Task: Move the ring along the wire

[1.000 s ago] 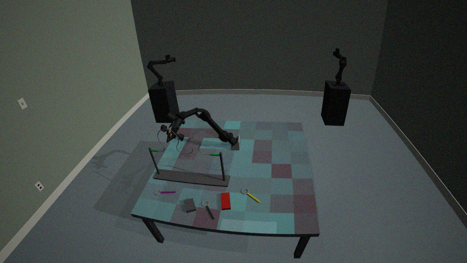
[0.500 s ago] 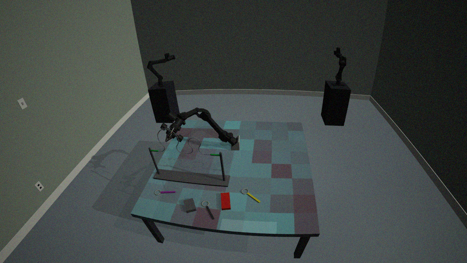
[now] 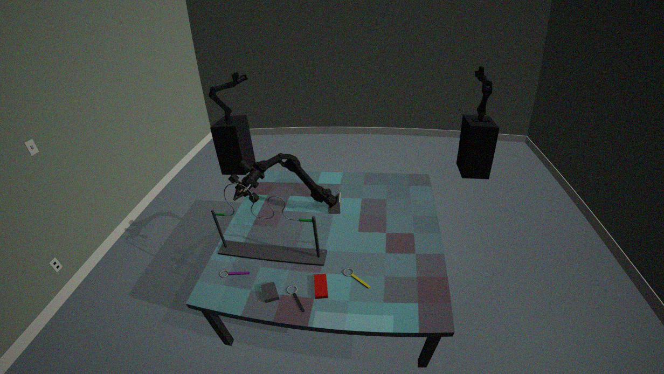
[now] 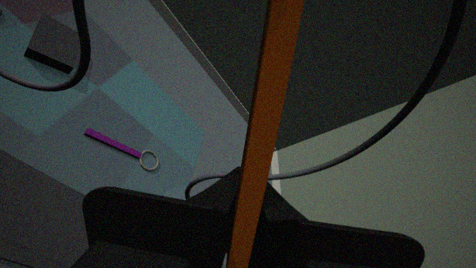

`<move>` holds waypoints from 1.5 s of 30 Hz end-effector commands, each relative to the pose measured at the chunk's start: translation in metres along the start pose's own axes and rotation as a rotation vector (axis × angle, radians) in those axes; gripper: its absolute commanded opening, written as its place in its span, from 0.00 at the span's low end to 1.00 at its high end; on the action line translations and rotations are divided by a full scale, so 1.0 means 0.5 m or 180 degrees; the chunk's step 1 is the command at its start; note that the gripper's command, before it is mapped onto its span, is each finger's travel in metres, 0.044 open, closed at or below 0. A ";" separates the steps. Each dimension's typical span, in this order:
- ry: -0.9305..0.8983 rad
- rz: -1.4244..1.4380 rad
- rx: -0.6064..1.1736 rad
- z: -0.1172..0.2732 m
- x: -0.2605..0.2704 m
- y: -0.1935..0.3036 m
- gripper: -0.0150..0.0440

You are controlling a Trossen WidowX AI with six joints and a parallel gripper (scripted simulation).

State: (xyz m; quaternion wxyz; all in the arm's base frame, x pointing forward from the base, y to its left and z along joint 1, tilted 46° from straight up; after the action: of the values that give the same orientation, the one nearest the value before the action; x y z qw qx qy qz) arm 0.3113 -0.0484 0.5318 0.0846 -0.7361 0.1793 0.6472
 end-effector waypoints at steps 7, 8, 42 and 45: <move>0.0148 0.0354 -0.0023 -0.001 -0.002 -0.002 0.00; 0.0165 0.0390 -0.0023 -0.001 -0.003 -0.002 0.00; 0.0784 0.1594 0.0232 0.021 -0.017 -0.010 0.00; 0.0839 0.1700 0.0231 0.022 -0.019 -0.010 0.00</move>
State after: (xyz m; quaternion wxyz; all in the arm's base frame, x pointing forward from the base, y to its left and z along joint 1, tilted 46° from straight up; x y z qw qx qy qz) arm 0.3014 -0.0392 0.5405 -0.0731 -0.7396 0.3897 0.5438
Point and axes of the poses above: the point midway between the two fingers, 35 mm back from their tips, its own z axis back along the fingers, its own x axis across the jaws, y = z × x, the point moved 3 cm from there along z, back along the fingers, and after that the axes turned 4 degrees about z, right-handed, at the moved point
